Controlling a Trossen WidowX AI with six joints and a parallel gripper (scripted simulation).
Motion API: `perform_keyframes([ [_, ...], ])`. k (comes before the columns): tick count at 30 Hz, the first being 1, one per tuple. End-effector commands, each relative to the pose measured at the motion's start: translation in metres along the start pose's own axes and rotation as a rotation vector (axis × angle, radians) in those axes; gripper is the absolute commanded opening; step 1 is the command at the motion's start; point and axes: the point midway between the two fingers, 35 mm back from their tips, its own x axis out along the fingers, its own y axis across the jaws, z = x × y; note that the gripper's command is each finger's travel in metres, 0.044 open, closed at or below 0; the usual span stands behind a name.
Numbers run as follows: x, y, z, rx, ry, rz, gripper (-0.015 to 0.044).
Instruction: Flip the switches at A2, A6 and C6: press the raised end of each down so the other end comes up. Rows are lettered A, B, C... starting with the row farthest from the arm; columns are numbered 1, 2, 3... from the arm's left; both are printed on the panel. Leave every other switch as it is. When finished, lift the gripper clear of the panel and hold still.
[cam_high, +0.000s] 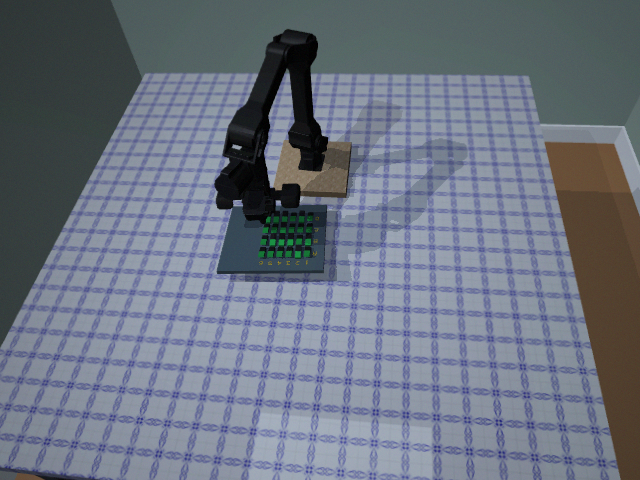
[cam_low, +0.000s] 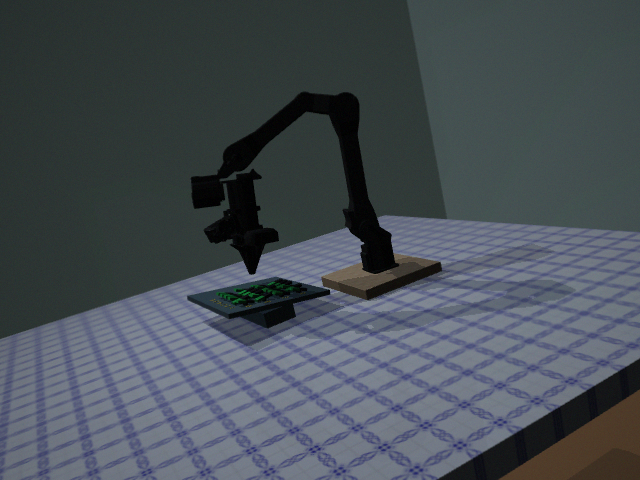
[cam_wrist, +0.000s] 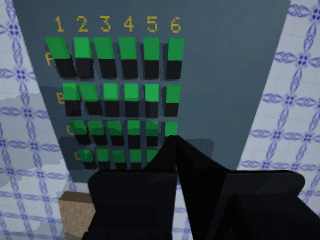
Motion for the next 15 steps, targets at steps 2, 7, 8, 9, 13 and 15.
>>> perform_keyframes([
  [2, 0.009, 0.0, -0.002, 0.003, 0.013, 0.0, 0.0],
  [7, 0.014, 0.0, -0.002, 0.003, 0.013, 0.0, 0.0],
  [8, 0.015, 0.0, -0.002, 0.003, 0.013, 0.0, 0.0],
  [9, 0.017, 0.0, -0.002, 0.003, 0.013, 0.0, 0.0],
  [13, 0.022, 0.0, -0.002, 0.003, 0.013, 0.0, 0.0],
  [15, 0.023, 0.0, -0.002, 0.003, 0.013, 0.0, 0.0],
])
